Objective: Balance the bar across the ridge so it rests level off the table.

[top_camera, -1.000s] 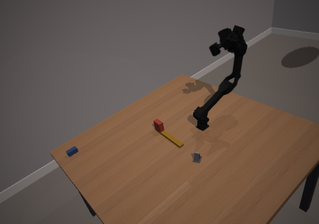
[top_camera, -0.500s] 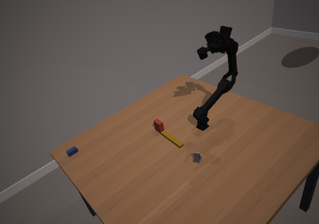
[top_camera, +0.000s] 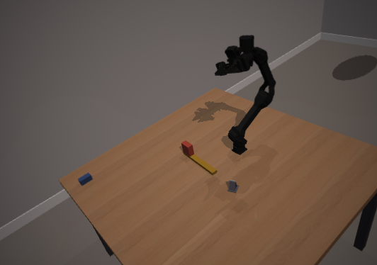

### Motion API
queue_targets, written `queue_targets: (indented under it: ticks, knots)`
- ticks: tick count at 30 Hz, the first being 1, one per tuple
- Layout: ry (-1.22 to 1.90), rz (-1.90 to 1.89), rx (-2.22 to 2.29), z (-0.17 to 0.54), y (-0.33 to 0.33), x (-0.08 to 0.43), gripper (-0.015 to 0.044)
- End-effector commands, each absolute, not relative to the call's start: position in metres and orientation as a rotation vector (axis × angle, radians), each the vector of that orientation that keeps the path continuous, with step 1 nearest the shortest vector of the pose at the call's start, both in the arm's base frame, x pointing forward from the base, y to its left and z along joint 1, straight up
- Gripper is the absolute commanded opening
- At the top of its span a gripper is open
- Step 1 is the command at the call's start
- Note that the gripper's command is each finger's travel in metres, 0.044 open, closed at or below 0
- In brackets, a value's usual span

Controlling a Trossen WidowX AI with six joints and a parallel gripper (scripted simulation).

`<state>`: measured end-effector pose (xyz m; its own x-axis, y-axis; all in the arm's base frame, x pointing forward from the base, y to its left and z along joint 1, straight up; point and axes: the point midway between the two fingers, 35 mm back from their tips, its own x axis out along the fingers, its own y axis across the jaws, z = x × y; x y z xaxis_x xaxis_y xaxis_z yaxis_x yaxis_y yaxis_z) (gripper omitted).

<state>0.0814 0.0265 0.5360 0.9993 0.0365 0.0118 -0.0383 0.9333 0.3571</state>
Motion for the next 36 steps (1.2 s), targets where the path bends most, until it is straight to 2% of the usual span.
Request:
queue_targets:
  ticks: [1, 20, 36]
  knots:
    - [0.085, -0.007, 0.259, 0.52, 0.014, 0.109, 0.0315]
    - [0.45, -0.051, -0.197, 0.446, -0.034, 0.189, 0.0315]
    - [0.775, 0.082, -0.558, 0.37, -0.071, 0.228, 0.0315]
